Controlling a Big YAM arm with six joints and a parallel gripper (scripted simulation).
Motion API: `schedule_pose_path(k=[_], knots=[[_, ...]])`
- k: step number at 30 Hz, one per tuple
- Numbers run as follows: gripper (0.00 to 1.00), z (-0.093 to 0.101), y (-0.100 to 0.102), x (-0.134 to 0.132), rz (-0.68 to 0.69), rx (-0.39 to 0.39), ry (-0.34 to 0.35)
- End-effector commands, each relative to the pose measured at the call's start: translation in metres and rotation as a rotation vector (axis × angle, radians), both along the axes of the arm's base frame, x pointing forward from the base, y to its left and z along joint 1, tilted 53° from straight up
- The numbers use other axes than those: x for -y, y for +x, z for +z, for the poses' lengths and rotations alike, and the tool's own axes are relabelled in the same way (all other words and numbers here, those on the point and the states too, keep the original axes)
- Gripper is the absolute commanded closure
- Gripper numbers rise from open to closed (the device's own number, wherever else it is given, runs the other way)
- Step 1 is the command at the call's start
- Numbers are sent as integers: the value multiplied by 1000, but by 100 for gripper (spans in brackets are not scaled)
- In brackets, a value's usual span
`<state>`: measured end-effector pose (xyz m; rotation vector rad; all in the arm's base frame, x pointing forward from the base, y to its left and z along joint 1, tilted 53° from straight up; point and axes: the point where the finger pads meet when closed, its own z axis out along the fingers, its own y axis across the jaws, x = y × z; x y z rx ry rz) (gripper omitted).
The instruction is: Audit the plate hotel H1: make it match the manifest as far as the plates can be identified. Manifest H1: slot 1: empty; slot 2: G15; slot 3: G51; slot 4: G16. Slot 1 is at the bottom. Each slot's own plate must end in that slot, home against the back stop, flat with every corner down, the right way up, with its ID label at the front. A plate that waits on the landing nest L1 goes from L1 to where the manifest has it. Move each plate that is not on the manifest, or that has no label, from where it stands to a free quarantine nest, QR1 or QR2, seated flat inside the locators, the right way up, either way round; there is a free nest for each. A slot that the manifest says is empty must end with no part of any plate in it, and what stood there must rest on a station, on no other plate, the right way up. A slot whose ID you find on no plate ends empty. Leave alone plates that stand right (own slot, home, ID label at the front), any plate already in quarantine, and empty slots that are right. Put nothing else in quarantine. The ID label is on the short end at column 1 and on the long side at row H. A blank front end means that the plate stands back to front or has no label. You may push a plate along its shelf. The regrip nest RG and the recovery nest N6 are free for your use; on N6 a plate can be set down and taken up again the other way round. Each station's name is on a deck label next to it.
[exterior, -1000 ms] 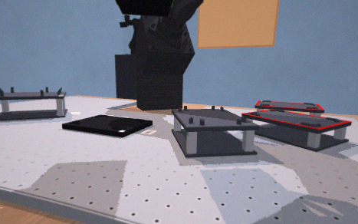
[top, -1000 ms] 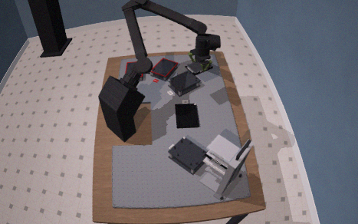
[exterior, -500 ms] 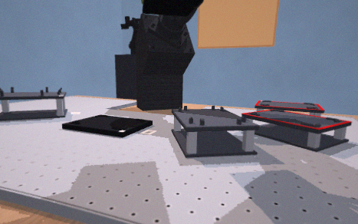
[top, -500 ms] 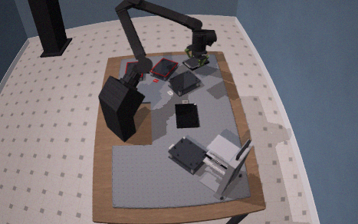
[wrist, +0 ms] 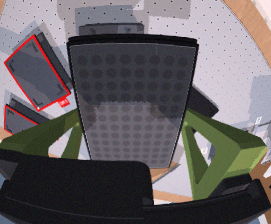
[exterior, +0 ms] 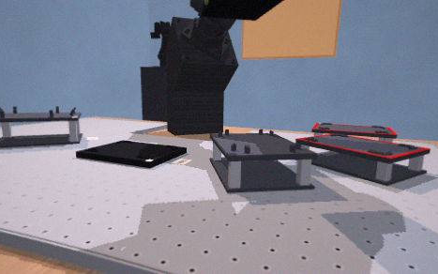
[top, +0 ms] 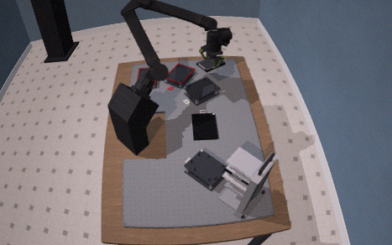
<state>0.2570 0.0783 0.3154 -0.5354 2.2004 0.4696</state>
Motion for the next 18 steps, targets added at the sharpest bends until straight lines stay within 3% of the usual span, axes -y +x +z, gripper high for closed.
schedule_pose_path(k=[1,5,6,7,9,10,13,16,18], knots=[[14,36,-6,-11,-14,59,40],[14,44,-12,-22,-14,64,47],[14,25,-14,-25,-1,39,30],[14,17,-18,-27,13,33,14],[14,17,-18,-27,13,33,14],[14,29,-19,-30,27,67,3],[14,17,-26,-37,81,91,-56],[14,28,-32,-45,121,150,-92],[14,21,-36,-50,150,161,-122]])
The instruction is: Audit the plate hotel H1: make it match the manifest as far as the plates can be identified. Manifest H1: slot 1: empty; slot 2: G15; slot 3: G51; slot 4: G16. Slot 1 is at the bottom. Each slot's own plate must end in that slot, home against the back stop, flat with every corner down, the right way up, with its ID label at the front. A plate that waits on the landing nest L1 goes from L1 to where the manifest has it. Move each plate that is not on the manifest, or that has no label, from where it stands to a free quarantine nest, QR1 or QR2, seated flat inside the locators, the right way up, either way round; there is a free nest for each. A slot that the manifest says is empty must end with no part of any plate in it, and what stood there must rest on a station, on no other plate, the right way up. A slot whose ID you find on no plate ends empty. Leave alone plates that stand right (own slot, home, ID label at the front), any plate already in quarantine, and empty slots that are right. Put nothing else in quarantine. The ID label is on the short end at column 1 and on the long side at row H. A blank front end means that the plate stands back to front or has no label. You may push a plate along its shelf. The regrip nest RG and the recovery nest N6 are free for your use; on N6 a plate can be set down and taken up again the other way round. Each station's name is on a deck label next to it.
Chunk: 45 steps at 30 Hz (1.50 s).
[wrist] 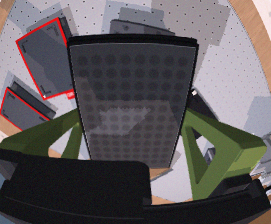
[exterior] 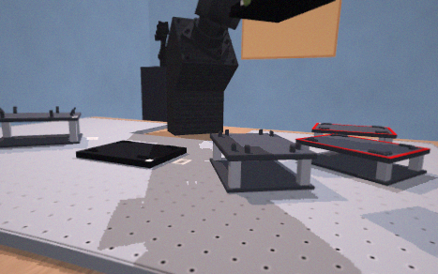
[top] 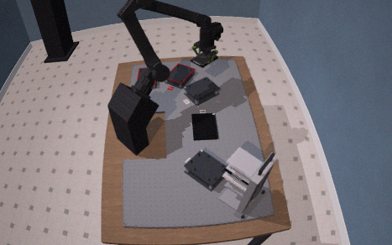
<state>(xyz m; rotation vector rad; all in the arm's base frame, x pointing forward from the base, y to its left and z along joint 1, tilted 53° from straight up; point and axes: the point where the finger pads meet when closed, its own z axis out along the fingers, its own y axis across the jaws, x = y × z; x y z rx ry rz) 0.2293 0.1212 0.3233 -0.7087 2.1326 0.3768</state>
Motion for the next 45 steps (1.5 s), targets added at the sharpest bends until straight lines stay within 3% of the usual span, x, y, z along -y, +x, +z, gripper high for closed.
schedule_pose_path(k=[1,5,10,13,20,26,32,42,43,45], knots=[[14,10,-11,-9,69,76,-32],[14,21,-19,-19,123,143,-78],[14,6,-26,-26,167,139,-137],[14,22,-33,-33,153,159,-105],[14,16,-44,-54,156,130,-118],[14,31,-54,-63,153,152,-88],[14,20,-66,-80,156,128,-111],[14,25,-83,-101,155,128,-98],[14,11,-85,-103,157,120,-119],[14,24,-89,-109,156,125,-99]])
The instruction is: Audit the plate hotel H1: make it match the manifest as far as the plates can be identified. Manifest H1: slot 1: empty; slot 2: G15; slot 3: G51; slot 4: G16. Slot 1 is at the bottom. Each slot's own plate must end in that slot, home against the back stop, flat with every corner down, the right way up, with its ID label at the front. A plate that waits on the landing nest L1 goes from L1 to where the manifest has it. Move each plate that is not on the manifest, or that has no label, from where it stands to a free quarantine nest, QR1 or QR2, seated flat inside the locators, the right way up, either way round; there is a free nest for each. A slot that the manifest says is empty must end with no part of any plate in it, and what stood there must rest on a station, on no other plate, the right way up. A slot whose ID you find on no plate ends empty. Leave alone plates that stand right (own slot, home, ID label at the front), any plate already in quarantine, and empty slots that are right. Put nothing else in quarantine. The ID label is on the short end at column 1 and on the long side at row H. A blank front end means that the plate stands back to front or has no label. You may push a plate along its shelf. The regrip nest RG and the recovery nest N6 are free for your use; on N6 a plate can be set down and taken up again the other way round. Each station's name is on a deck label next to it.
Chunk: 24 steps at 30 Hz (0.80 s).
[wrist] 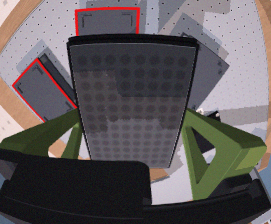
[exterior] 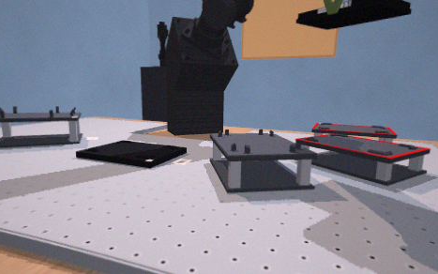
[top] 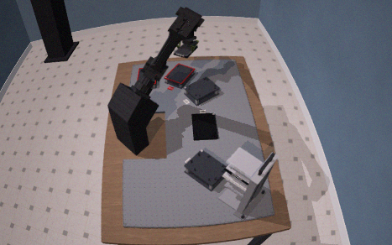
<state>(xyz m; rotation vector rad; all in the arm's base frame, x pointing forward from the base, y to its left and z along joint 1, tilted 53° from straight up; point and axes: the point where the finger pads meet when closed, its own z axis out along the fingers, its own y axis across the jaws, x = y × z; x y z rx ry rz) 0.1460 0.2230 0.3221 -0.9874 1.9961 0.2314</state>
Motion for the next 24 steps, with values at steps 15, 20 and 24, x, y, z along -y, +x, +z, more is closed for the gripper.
schedule_pose_path(k=[15,20,24], knots=[[14,7,-26,-34,-28,-27,72],[14,-8,-17,-46,-15,-17,31],[14,-14,-10,-52,-15,-17,31]])
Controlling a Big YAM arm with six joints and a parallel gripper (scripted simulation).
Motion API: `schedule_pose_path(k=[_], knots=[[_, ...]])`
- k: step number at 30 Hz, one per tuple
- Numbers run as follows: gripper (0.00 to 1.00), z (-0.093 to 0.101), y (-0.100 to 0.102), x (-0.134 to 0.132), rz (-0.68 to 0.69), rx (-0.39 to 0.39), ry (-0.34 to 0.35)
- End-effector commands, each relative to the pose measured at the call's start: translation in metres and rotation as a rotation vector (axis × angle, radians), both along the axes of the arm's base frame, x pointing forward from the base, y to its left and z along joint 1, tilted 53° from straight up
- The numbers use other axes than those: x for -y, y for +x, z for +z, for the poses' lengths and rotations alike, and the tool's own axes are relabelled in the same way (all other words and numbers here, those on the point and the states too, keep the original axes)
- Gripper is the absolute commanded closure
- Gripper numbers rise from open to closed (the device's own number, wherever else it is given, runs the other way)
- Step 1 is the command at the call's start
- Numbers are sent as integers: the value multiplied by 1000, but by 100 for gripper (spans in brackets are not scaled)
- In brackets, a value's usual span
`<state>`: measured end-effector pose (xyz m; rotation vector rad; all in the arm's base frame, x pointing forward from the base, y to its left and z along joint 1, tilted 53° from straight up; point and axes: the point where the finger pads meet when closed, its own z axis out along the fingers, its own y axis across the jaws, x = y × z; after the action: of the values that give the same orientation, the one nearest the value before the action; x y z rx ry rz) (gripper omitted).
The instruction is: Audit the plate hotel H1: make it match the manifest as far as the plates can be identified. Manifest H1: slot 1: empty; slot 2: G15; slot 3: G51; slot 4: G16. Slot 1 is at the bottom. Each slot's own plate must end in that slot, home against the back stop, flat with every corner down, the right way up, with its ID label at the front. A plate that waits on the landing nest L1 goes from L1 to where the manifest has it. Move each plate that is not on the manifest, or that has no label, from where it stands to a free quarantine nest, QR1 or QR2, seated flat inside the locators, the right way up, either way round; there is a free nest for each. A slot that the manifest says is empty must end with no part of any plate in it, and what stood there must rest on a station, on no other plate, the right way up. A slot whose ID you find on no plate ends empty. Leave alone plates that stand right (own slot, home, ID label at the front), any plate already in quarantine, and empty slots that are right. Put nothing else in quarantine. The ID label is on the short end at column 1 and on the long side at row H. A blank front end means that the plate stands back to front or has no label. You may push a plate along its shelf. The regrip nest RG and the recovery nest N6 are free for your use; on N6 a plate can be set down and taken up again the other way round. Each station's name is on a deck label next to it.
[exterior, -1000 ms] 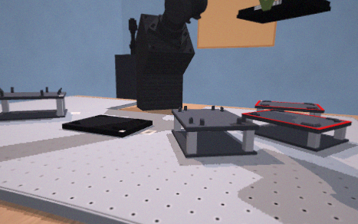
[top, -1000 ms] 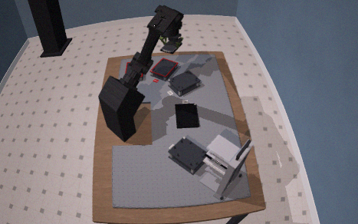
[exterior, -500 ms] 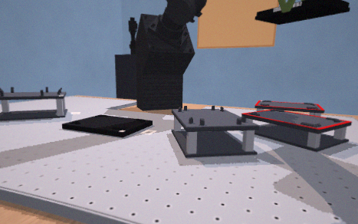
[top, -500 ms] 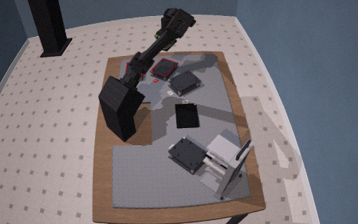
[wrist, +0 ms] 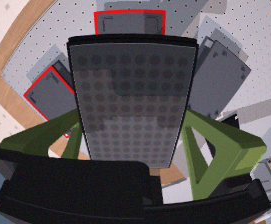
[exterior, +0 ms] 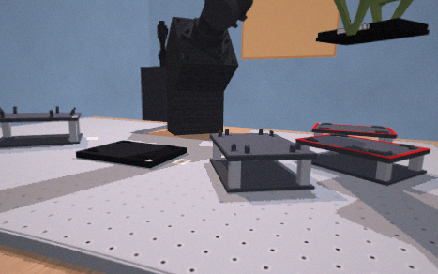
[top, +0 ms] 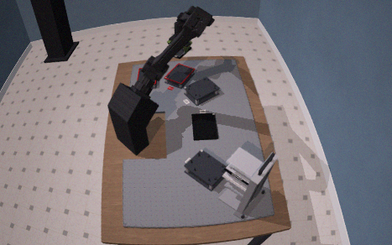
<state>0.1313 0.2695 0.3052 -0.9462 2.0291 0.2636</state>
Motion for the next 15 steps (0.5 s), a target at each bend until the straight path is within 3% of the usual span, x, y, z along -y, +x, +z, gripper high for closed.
schedule_pose_path(k=[1,7,8,10,15], knots=[[14,2,6,-7,10,17,4],[14,-4,13,-13,10,17,2],[14,18,14,-14,9,28,56],[14,-9,18,-17,10,17,2],[14,-18,26,-24,10,18,2]])
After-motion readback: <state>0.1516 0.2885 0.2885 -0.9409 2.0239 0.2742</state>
